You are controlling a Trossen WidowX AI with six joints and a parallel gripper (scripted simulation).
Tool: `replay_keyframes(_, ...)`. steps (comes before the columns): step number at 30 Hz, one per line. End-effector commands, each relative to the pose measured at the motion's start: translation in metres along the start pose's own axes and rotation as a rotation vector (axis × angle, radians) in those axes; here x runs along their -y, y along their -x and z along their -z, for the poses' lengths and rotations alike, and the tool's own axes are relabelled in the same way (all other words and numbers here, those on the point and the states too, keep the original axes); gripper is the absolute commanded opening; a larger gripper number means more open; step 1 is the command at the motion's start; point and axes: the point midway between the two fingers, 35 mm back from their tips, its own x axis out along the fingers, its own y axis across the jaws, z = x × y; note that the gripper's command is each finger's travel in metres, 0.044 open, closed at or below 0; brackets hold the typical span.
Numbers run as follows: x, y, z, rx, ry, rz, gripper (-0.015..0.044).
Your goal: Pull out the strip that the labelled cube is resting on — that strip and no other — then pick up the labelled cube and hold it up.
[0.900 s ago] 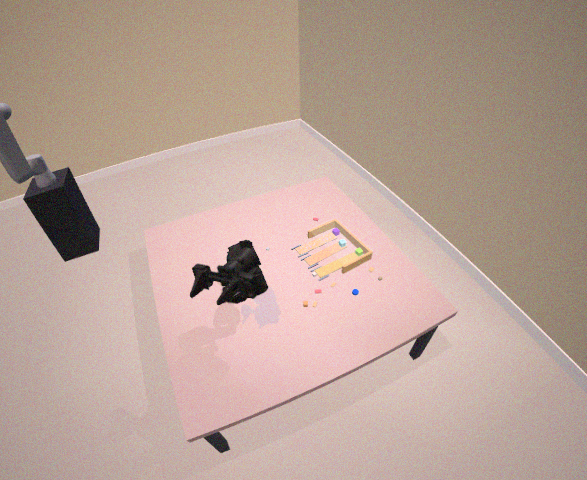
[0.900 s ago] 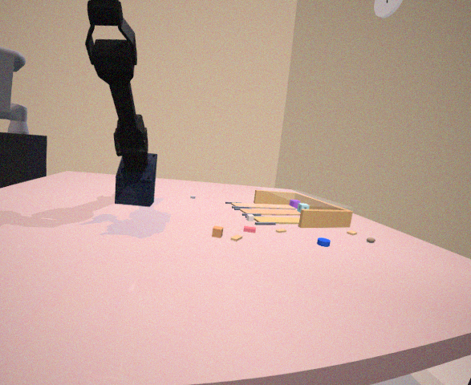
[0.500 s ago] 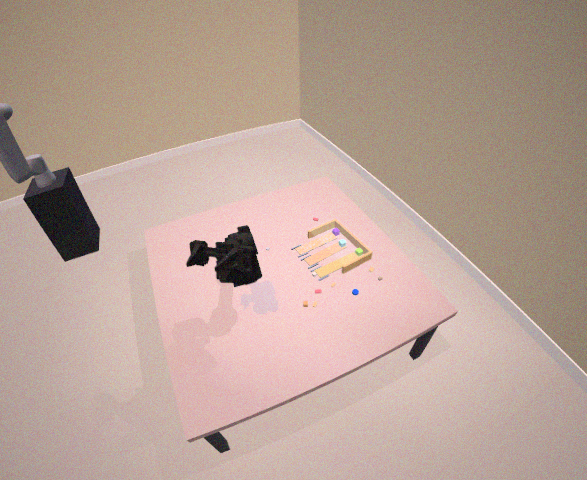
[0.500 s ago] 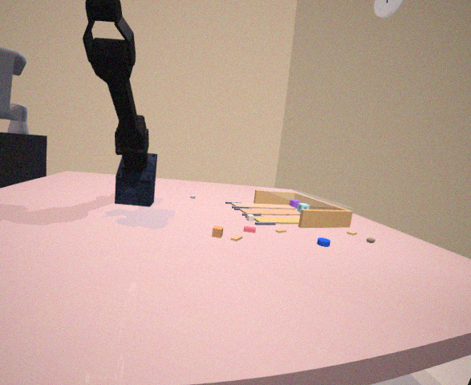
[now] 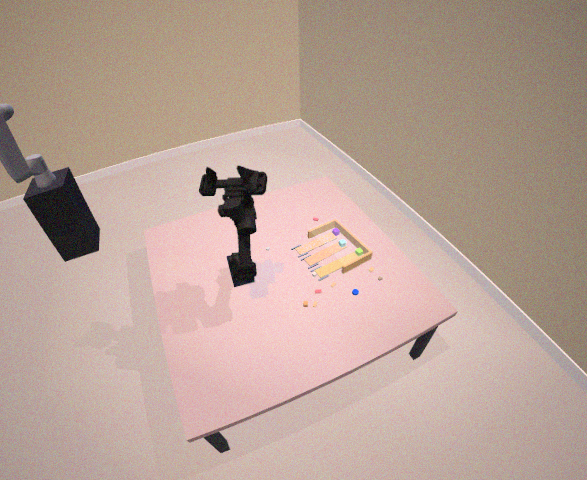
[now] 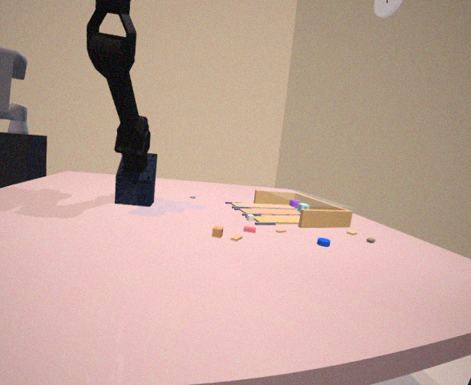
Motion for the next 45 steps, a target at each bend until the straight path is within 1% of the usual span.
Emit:
replay_keyframes(1, 0.01, 0.02, 0.057, -0.164, 0.009, 0.074, 0.04)
replay_keyframes(6, 0.028, 0.062, 0.129, -0.385, 0.035, 0.185, 0.04)
replay_keyframes(11, 0.049, 0.119, 0.191, -0.606, 0.078, 0.305, 0.04)
replay_keyframes(17, 0.074, 0.205, 0.247, -0.87, 0.147, 0.453, 0.04)
replay_keyframes(23, 0.095, 0.303, 0.281, -1.132, 0.235, 0.602, 0.04)
replay_keyframes(28, 0.108, 0.391, 0.29, -1.35, 0.322, 0.725, 0.04)
replay_keyframes(34, 0.114, 0.495, 0.277, -1.61, 0.443, 0.865, 0.04)
replay_keyframes(39, 0.111, 0.576, 0.248, -1.828, 0.556, 0.971, 0.04)
replay_keyframes(45, 0.096, 0.661, 0.196, -2.091, 0.704, 1.077, 0.04)
